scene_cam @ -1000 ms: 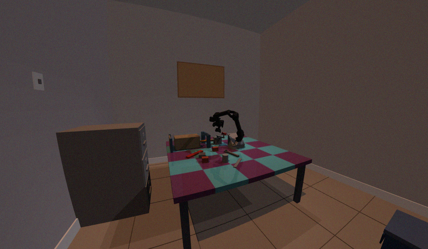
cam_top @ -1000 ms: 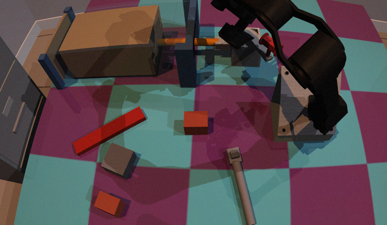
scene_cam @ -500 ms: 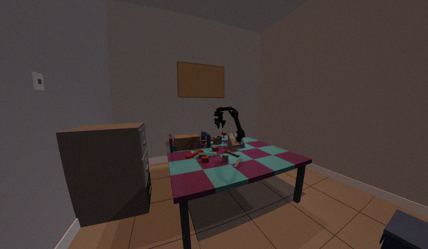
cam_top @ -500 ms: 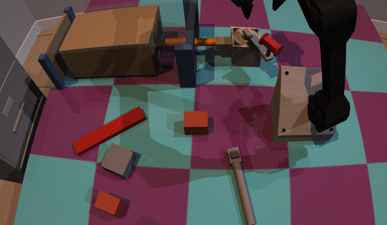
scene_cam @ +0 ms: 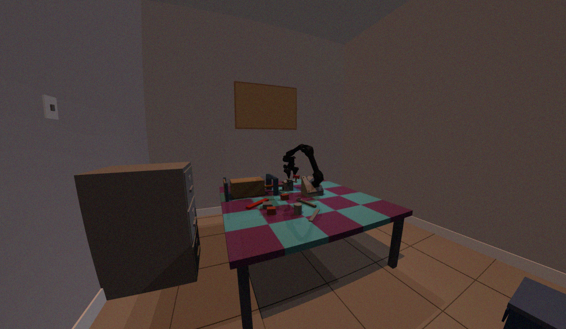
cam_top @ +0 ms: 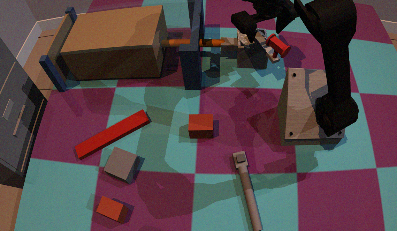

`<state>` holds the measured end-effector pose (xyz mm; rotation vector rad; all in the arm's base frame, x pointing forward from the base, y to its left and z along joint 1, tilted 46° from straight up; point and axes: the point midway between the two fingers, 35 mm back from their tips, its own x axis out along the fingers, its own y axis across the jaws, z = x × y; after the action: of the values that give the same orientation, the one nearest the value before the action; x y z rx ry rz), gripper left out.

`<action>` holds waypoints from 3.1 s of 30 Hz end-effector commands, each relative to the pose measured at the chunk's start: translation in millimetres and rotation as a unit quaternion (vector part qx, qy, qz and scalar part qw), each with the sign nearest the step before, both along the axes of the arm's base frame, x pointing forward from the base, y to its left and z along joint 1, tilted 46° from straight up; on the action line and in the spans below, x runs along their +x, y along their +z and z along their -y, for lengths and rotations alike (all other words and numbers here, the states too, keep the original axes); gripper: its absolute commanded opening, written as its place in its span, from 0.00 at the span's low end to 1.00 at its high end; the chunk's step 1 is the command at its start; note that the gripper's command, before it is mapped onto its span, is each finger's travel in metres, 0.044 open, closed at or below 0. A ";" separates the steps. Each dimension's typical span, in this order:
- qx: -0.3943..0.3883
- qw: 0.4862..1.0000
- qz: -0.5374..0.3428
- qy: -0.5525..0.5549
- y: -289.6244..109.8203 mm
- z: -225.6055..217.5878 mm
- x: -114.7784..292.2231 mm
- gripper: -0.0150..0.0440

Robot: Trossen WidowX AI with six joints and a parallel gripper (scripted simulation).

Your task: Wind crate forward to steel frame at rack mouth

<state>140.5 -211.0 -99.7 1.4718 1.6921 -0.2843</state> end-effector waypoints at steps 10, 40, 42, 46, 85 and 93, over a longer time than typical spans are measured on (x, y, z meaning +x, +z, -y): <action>0.002 1.000 0.000 -0.003 -19.4 -20.7 1.3 1.00; -0.004 1.000 0.003 0.000 -28.8 -26.0 3.4 0.39; -0.004 1.000 0.003 0.000 -28.8 -26.0 3.4 0.37; -0.004 1.000 0.003 0.000 -28.8 -26.0 3.4 0.32; 0.026 0.999 -0.020 0.023 -29.6 -21.6 8.3 0.25; 0.029 0.999 -0.042 0.001 -30.0 -23.3 10.8 0.25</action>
<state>149.5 -188.4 -129.7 1.4872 1.7801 -0.2673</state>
